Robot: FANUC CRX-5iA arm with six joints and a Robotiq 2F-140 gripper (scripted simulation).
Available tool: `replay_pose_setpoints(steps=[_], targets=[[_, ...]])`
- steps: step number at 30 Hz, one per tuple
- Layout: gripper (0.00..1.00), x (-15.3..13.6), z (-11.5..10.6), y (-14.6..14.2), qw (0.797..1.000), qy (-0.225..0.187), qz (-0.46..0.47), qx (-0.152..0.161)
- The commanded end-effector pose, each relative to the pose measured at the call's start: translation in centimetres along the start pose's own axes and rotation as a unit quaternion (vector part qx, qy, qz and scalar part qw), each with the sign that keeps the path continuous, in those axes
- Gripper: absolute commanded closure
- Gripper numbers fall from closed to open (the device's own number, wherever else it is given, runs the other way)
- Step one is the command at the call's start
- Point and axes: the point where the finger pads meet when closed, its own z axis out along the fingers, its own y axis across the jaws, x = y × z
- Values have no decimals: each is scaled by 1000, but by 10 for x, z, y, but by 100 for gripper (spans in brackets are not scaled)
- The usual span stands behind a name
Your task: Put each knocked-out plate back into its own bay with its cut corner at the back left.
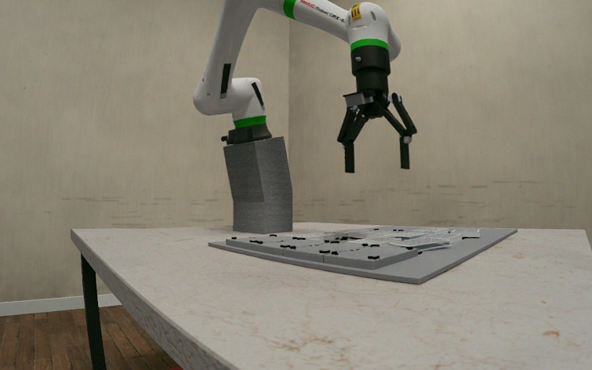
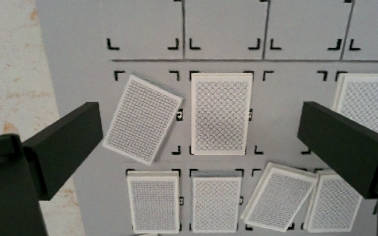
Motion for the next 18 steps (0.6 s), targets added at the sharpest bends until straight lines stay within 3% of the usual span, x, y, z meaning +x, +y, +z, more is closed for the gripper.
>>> replay_pose_setpoints(steps=[1, 18], targets=[[0, 0, -1, -13, 1000, 0, 0, 0], [0, 0, -1, -60, 1000, 0, 0, 0]])
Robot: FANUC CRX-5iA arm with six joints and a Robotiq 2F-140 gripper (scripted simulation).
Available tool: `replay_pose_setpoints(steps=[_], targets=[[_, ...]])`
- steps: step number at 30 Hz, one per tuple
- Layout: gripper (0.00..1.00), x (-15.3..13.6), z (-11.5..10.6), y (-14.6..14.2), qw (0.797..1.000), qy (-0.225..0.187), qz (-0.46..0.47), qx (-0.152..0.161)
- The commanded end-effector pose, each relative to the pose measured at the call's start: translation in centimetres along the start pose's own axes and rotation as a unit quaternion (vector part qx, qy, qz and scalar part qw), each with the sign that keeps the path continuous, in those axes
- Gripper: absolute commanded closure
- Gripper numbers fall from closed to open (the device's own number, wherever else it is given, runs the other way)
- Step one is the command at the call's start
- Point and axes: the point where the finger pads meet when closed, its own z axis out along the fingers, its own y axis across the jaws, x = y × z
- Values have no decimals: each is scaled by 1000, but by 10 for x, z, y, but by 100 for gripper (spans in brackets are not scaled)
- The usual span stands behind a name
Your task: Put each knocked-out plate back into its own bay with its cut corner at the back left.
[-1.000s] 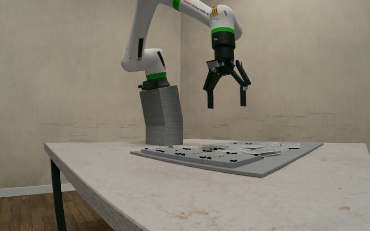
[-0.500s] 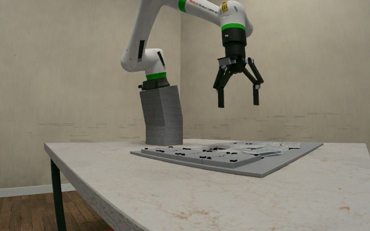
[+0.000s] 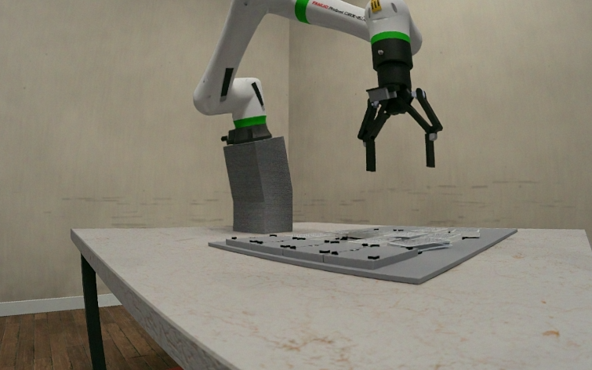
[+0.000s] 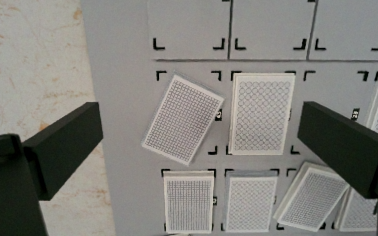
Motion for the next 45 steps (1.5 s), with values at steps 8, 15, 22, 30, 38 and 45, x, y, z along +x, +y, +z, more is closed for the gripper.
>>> replay_pose_setpoints(steps=[8, 15, 22, 30, 38, 45], targets=[[0, 0, -1, -1, 1000, 0, 0, 1], [0, 0, -1, -1, 1000, 0, 0, 1], [0, 0, -1, -1, 1000, 0, 0, 1], [0, 0, -1, -1, 1000, 0, 0, 1], [0, 0, -1, -1, 1000, 0, 0, 1], [0, -4, -1, -1, 1000, 0, 0, 1]])
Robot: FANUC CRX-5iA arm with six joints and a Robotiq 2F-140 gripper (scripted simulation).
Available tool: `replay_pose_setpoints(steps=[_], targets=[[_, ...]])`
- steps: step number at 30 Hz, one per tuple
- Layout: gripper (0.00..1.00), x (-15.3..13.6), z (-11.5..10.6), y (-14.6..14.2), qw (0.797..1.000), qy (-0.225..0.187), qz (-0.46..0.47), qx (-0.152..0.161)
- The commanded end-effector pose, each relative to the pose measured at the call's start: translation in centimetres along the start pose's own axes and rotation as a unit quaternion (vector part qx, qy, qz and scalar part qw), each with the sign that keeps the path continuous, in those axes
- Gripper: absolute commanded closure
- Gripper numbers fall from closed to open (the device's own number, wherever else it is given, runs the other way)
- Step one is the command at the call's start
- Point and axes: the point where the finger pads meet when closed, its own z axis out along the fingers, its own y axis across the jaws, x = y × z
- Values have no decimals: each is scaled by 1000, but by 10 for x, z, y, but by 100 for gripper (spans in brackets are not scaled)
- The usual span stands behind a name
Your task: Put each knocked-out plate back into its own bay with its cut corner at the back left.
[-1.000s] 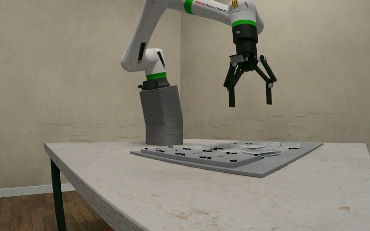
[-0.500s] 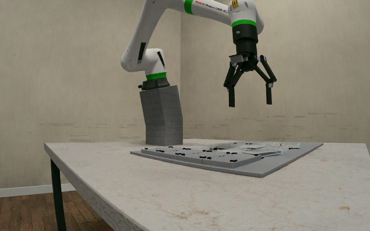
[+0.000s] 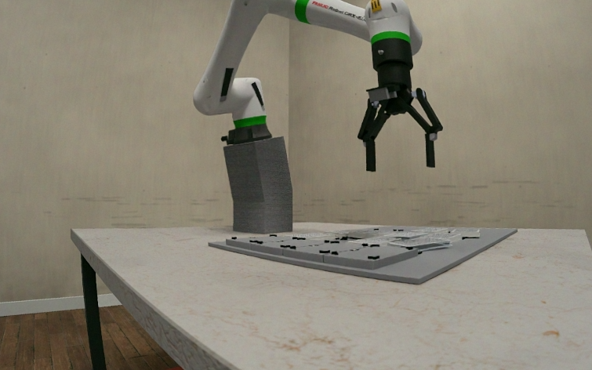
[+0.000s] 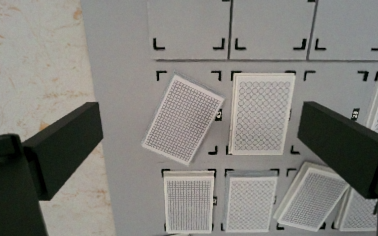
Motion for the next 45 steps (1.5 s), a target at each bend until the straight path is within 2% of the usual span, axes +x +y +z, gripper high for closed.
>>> replay_pose_setpoints(steps=[1, 45], targets=[[0, -8, -1, -1, 1000, 0, 0, 1], [0, -164, -1, -1, 1000, 0, 0, 1]])
